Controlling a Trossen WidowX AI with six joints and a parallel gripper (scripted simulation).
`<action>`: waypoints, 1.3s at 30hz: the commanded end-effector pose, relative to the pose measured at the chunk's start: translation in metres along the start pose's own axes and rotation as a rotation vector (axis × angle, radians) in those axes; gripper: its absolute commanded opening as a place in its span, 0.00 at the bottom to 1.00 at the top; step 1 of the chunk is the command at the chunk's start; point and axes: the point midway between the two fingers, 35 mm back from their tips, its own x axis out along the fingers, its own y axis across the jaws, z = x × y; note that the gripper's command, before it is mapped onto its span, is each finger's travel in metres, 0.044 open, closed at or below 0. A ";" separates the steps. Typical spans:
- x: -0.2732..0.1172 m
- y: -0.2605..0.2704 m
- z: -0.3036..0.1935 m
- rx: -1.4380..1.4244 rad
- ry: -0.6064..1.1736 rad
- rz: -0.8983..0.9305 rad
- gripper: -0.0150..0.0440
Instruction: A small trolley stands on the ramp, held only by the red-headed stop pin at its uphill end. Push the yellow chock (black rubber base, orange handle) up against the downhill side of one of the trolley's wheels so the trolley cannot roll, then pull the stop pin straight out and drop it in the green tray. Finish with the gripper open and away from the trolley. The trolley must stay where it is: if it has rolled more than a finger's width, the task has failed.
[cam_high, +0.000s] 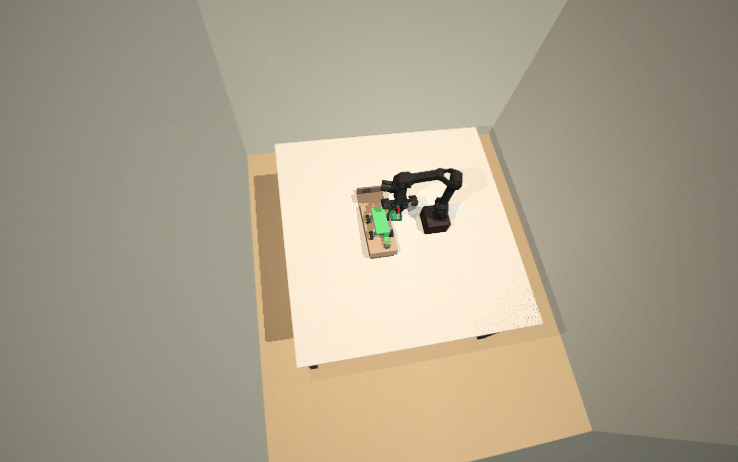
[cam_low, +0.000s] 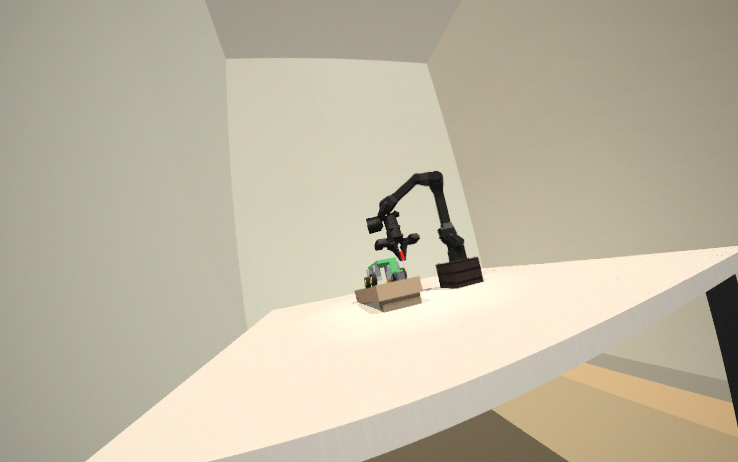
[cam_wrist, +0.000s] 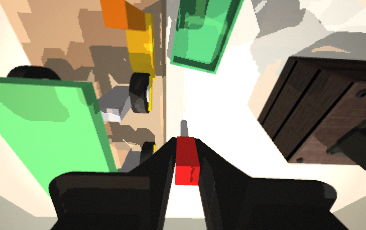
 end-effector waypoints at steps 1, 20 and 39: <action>-0.003 0.000 0.017 -0.003 -0.004 0.002 0.25; -0.014 -0.002 0.081 -0.003 -0.010 0.001 0.25; -0.013 -0.004 0.078 0.469 -0.080 0.056 0.25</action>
